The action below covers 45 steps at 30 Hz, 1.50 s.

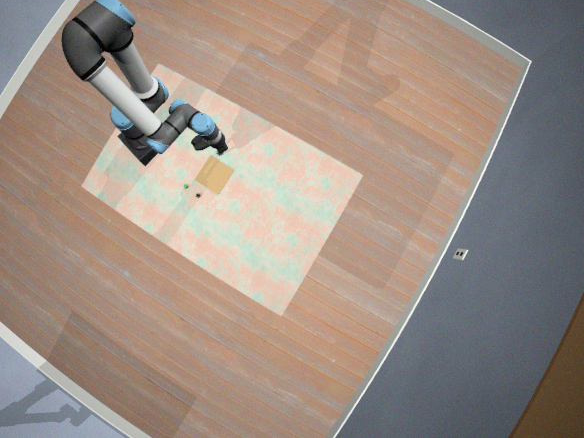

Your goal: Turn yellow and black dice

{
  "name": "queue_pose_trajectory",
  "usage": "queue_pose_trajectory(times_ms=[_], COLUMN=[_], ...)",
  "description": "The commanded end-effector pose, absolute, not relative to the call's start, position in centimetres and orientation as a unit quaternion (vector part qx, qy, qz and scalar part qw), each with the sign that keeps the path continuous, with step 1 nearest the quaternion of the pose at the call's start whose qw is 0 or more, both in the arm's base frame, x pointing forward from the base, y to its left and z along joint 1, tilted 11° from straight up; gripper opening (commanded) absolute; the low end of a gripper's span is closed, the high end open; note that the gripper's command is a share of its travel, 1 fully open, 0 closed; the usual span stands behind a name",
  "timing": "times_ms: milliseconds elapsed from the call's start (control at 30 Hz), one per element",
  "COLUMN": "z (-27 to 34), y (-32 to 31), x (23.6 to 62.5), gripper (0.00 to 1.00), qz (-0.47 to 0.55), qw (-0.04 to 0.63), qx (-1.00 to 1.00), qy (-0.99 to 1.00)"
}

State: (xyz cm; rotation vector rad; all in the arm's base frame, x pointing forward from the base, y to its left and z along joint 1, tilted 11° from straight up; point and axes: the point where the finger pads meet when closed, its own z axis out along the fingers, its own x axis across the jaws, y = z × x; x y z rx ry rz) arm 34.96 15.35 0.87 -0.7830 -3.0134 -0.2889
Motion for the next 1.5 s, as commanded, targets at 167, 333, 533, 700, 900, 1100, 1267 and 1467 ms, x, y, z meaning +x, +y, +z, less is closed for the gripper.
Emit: queue_pose_trajectory(times_ms=[167, 333, 533, 700, 900, 1100, 1267, 1467], z=[0.11, 0.08, 0.08, 0.08, 0.08, 0.08, 0.08, 0.08], y=[15.51, 15.52, 15.52, 15.52, 15.52, 15.52, 15.52, 15.52], x=[34.89, 34.89, 34.89, 34.89, 34.89, 34.89, 34.89, 34.89], gripper=[0.64, 0.64, 0.64, 0.64, 0.64, 0.64, 0.64, 0.34], qz=[-0.092, -0.092, -0.092, -0.092, -0.092, -0.092, -0.092, -0.092], qw=[0.007, 0.007, 0.007, 0.007, 0.007, 0.007, 0.007, 0.007], qx=[-0.250, -0.250, -0.250, -0.250, -0.250, -0.250, -0.250, -0.250], qy=[-0.964, -0.964, -0.964, -0.964, -0.964, -0.964, -0.964, -0.964])
